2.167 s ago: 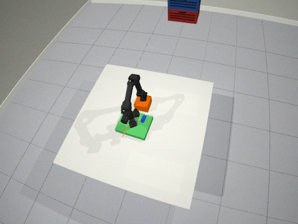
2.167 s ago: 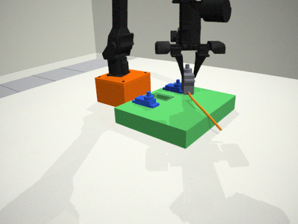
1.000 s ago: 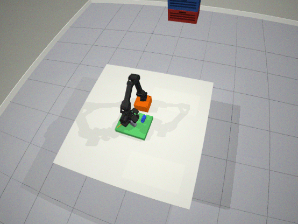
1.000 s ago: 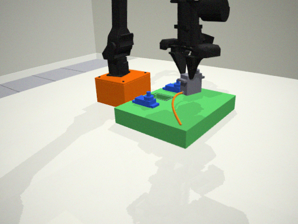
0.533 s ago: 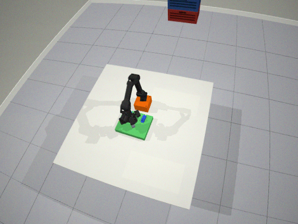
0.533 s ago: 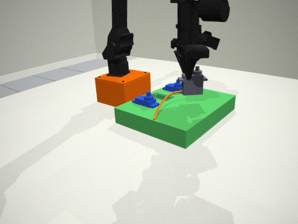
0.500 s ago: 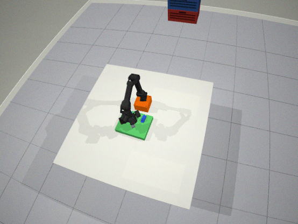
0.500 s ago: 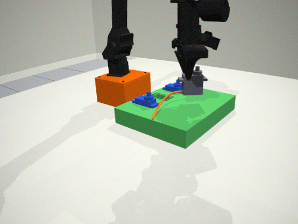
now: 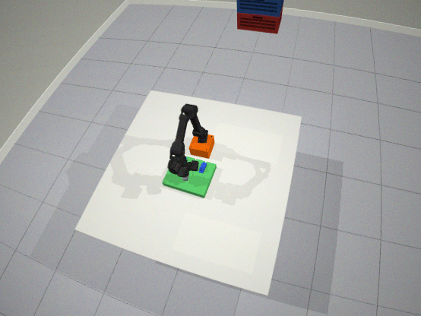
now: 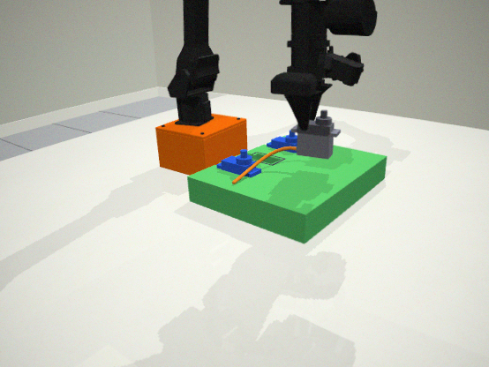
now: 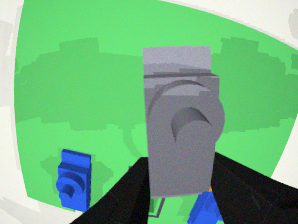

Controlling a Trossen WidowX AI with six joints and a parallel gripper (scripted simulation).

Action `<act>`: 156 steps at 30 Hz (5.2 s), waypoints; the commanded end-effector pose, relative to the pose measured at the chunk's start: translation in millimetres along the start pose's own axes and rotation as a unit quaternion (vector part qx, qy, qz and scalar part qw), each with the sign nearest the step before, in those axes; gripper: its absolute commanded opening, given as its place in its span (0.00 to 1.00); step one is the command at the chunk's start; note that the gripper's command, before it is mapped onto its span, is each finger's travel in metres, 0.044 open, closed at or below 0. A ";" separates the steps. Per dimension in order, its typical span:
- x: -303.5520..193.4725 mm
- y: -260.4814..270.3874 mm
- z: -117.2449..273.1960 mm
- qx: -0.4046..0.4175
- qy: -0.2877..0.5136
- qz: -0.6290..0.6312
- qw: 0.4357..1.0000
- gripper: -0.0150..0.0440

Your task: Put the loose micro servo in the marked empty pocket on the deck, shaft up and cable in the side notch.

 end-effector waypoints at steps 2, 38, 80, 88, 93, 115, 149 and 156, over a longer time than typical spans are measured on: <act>0.3 0.1 0.6 0.001 -0.001 -0.095 0.995 0.25; -95.2 8.3 0.1 0.001 0.003 -0.121 0.993 0.25; -108.4 9.5 -24.4 0.001 0.003 -0.121 0.993 0.25; -108.5 9.5 -32.3 0.001 0.003 -0.121 0.993 0.25; -108.5 9.5 -37.4 0.001 0.003 -0.121 0.993 0.25; -108.8 9.6 -58.5 0.000 0.003 -0.121 0.993 0.25; -110.8 10.7 -34.7 0.001 0.003 -0.121 0.993 0.57; -88.7 8.6 -23.3 0.001 0.002 -0.119 0.993 0.79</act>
Point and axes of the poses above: the point midway between the two fingers, 35 mm back from their tips, its own z axis back along the fingers, its own y axis across the jaws, x = y × z, the point moved 6 cm from there along z, back along the fingers, and after that the axes turned 9 degrees about -z, right-handed, at the moved point
